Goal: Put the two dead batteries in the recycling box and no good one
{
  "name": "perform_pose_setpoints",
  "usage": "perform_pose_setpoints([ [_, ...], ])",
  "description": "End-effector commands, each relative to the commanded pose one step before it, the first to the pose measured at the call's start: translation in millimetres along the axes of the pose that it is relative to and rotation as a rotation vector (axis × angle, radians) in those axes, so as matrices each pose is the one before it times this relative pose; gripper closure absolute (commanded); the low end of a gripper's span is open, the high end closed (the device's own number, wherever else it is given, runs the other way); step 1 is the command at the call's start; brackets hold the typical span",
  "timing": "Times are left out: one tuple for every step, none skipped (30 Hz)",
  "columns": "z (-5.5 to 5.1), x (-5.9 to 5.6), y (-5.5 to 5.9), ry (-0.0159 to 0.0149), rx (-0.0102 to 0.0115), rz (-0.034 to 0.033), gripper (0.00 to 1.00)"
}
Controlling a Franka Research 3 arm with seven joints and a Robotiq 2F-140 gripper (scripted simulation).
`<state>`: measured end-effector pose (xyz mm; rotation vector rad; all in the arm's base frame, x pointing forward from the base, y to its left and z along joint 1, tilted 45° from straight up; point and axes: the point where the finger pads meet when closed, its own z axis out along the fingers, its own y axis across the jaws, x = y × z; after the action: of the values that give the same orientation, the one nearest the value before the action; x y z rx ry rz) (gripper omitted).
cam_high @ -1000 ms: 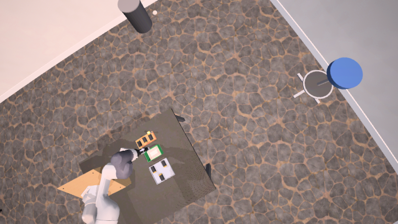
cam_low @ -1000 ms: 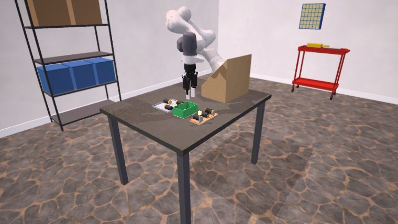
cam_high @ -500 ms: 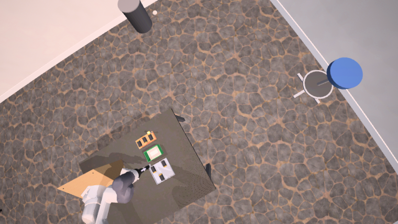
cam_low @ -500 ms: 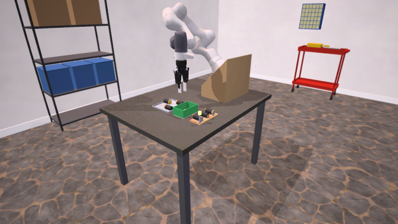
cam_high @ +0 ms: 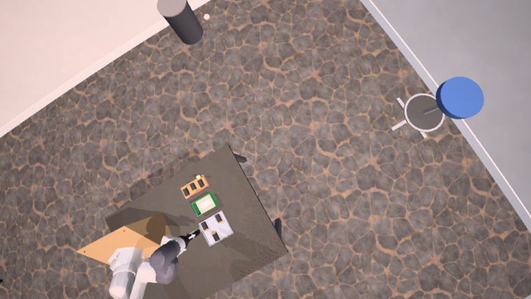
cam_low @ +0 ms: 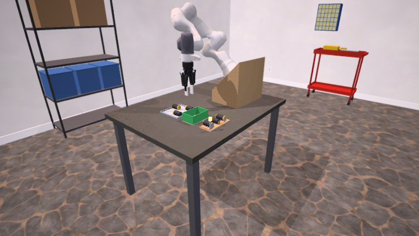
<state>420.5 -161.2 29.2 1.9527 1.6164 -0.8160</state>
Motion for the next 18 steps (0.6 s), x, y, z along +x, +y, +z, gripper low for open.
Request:
perform_pose_setpoints([
  [0.56,-1.75,-0.24,0.00096,-0.00423,-0.02293,0.71],
  [0.00,0.00,0.00,0.00000,0.00000,0.00000,0.71],
  [0.00,0.00,0.00,0.00000,0.00000,0.00000,0.71],
  [0.00,0.00,0.00,0.00000,0.00000,0.00000,0.71],
  [0.00,0.00,0.00,0.00000,0.00000,0.00000,0.71],
  [0.00,0.00,0.00,0.00000,0.00000,0.00000,0.71],
  [0.00,0.00,0.00,0.00000,0.00000,-0.00006,0.71],
  [0.00,0.00,0.00,0.00000,0.00000,-0.00035,0.71],
  [0.00,0.00,0.00,0.00000,0.00000,-0.00078,0.71],
  [0.00,0.00,0.00,0.00000,0.00000,-0.00122,0.71],
  [0.00,0.00,0.00,0.00000,0.00000,-0.00157,0.71],
  [0.00,0.00,0.00,0.00000,0.00000,-0.00176,0.71],
  [0.00,0.00,0.00,0.00000,0.00000,-0.00176,0.71],
  [0.00,0.00,0.00,0.00000,0.00000,-0.00157,0.71],
  [0.00,0.00,0.00,0.00000,0.00000,-0.00122,0.71],
  [0.00,0.00,0.00,0.00000,0.00000,-0.00078,0.71],
  [0.00,0.00,0.00,0.00000,0.00000,-0.00035,0.71],
  [0.00,0.00,0.00,0.00000,0.00000,-0.00006,0.71],
])
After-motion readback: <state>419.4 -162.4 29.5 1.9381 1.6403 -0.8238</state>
